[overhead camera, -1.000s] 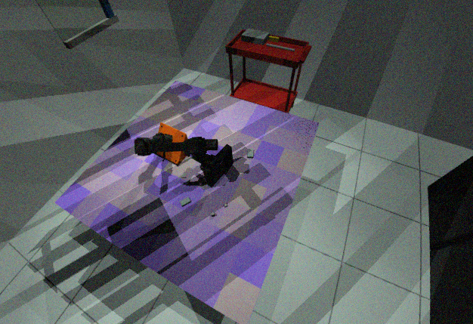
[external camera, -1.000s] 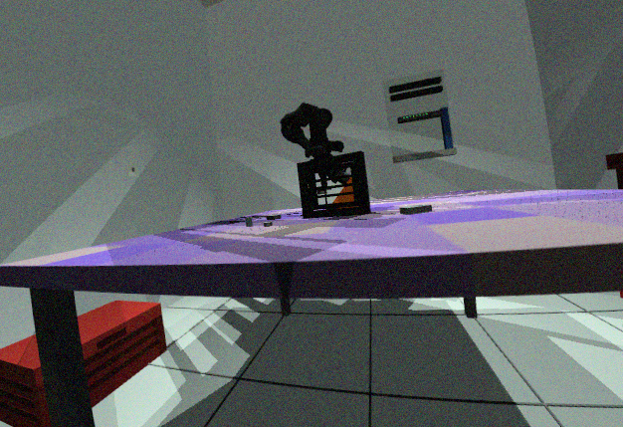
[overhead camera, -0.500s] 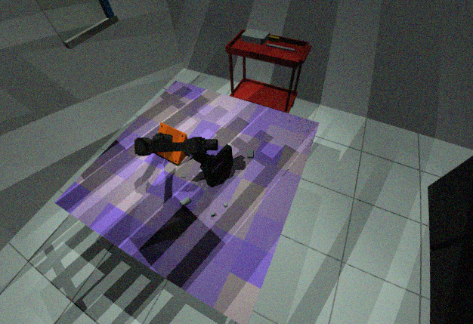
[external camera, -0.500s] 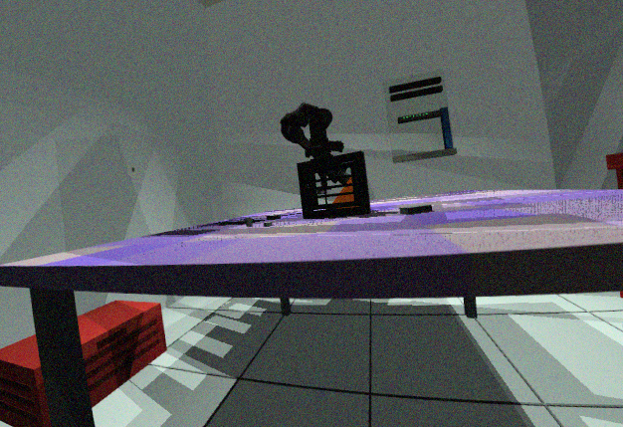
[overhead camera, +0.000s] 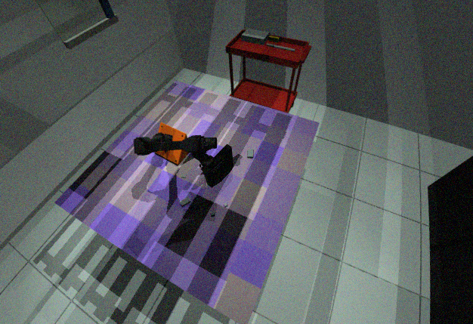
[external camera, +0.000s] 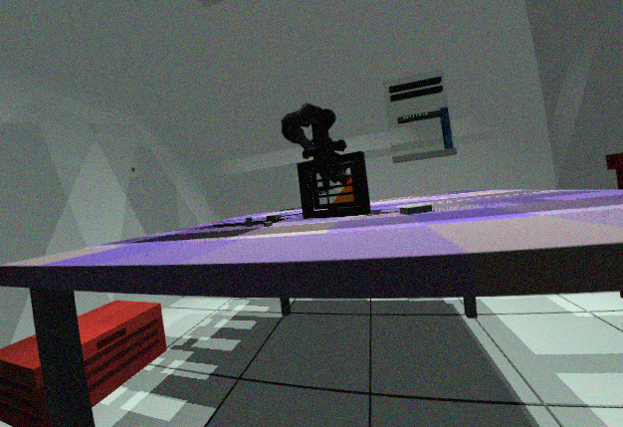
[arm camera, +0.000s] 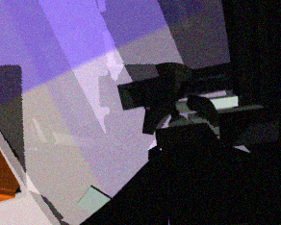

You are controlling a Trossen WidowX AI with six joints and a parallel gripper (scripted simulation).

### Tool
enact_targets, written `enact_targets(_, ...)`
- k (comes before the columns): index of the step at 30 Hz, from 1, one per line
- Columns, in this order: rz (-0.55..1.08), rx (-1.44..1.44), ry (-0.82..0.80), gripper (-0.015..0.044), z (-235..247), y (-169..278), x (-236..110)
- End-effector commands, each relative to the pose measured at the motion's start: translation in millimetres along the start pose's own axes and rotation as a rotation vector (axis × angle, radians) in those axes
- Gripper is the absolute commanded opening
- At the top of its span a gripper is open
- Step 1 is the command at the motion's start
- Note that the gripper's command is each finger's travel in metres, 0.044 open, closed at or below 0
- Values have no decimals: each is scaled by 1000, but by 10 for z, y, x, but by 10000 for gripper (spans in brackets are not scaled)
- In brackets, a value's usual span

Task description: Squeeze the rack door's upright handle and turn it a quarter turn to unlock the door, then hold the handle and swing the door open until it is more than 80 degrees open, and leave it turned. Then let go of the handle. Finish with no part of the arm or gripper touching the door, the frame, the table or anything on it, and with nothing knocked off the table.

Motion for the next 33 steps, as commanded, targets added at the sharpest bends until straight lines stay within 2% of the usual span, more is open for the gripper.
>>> enact_targets(1,-3,69,0,21,37,-8,-4)
enact_targets(33,-4,584,-3,21,538,-192,-4)
Point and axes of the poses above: the point midway between the two fingers, 35 mm back from their tips, its own x axis out along the fingers, its own z axis across the jaws, y = z × x, the point moved 7 cm from there along -x, back along the fingers, and after that the axes turned 13 degrees about x, right-handed, at the moved point
